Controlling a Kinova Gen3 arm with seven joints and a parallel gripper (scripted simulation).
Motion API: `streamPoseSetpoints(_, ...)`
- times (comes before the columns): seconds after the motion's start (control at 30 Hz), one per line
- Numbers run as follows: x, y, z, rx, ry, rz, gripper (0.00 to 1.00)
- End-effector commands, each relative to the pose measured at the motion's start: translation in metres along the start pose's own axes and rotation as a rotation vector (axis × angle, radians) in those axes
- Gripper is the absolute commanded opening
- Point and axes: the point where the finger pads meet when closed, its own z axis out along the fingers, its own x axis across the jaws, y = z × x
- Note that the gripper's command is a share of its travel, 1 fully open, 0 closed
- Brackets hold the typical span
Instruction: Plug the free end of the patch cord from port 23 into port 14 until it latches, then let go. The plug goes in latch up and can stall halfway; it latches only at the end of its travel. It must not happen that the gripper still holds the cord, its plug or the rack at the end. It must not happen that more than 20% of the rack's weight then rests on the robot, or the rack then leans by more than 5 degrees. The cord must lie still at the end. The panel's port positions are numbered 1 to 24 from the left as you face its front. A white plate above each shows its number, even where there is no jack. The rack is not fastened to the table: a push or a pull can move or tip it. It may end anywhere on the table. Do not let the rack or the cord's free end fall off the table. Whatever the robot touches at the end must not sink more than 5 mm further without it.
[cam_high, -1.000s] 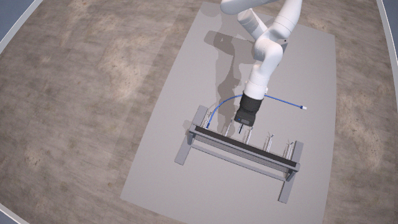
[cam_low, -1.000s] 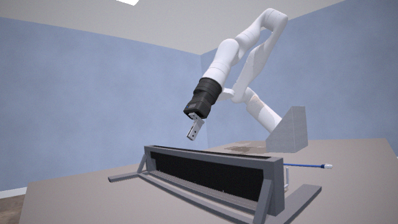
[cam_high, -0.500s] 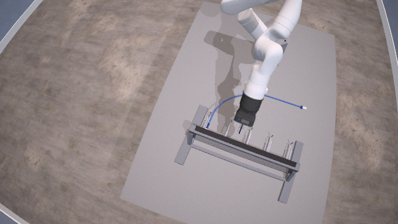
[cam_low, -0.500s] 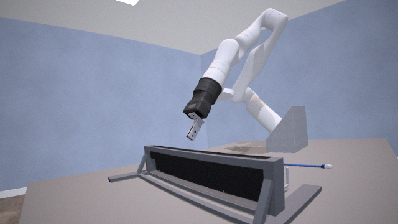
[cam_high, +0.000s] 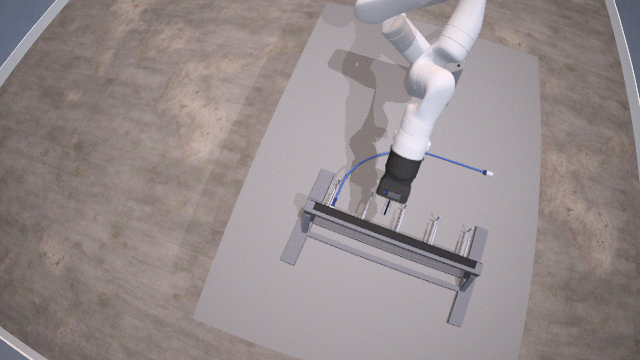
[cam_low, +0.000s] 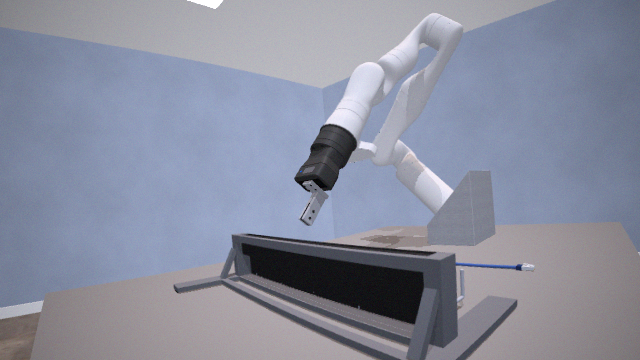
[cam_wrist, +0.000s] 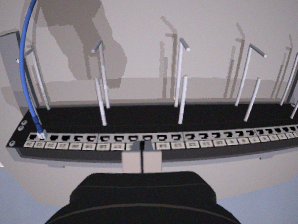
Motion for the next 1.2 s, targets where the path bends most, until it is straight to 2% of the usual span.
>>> streamPoseSetpoints(0.0, -0.001, 0.004, 0.001, -0.009, -0.004, -0.001, 0.00)
streamPoseSetpoints(0.57, -0.003, 0.002, -0.009, -0.007, -0.007, 0.000, 0.00)
streamPoseSetpoints(0.8, -0.001, 0.003, -0.035, -0.011, -0.004, -0.002, 0.00)
streamPoseSetpoints(1.03, -0.001, 0.003, -0.076, -0.011, -0.004, -0.002, 0.00)
streamPoseSetpoints(1.1, -0.001, 0.003, -0.076, -0.011, -0.004, -0.002, 0.00)
streamPoseSetpoints(1.17, -0.001, 0.003, -0.088, -0.011, -0.004, -0.002, 0.00)
